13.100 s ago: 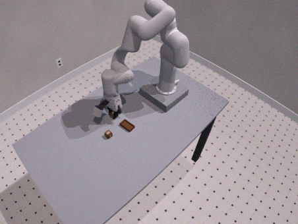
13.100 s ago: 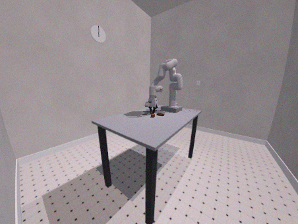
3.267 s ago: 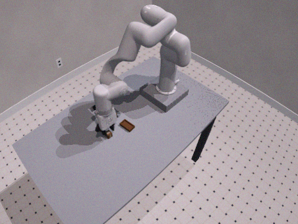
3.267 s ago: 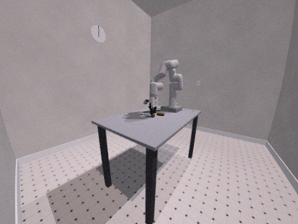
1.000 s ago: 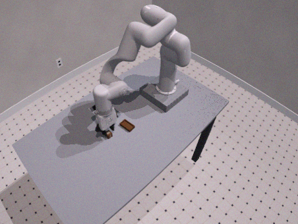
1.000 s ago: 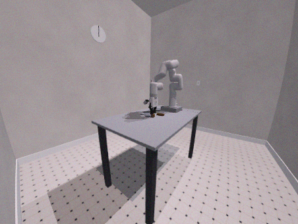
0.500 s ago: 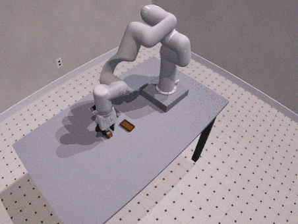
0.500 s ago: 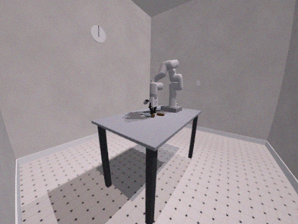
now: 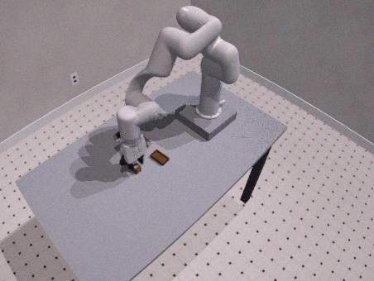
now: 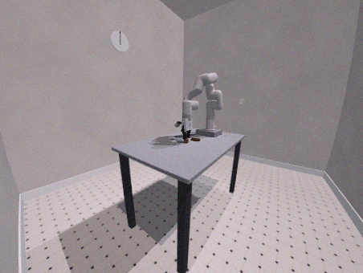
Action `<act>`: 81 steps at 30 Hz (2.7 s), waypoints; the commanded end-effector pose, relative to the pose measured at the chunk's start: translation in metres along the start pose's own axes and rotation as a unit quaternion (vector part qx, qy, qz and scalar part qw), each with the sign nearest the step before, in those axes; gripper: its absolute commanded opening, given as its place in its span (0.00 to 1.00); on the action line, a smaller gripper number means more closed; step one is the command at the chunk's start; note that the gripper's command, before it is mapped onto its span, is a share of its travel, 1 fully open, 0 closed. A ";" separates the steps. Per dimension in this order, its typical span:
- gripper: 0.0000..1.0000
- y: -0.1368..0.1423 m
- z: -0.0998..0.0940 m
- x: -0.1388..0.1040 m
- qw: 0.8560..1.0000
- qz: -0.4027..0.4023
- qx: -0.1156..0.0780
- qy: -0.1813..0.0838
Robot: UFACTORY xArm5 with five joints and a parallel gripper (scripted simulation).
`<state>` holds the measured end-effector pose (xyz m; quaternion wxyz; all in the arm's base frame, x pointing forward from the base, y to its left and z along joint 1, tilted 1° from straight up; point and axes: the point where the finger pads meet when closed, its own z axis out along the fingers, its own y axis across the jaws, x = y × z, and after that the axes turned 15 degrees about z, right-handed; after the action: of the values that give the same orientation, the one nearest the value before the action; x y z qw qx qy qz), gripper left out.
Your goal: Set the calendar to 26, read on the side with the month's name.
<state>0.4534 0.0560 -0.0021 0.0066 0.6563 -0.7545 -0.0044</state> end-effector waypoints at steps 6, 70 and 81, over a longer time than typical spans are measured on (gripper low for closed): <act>0.47 -0.001 -0.001 0.000 1.000 0.000 0.002 0.000; 0.47 -0.001 0.014 0.000 1.000 0.000 0.002 0.000; 0.47 -0.001 0.024 0.000 1.000 0.000 0.002 0.000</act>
<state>0.4526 0.0559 -0.0259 0.0069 0.6562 -0.7545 -0.0046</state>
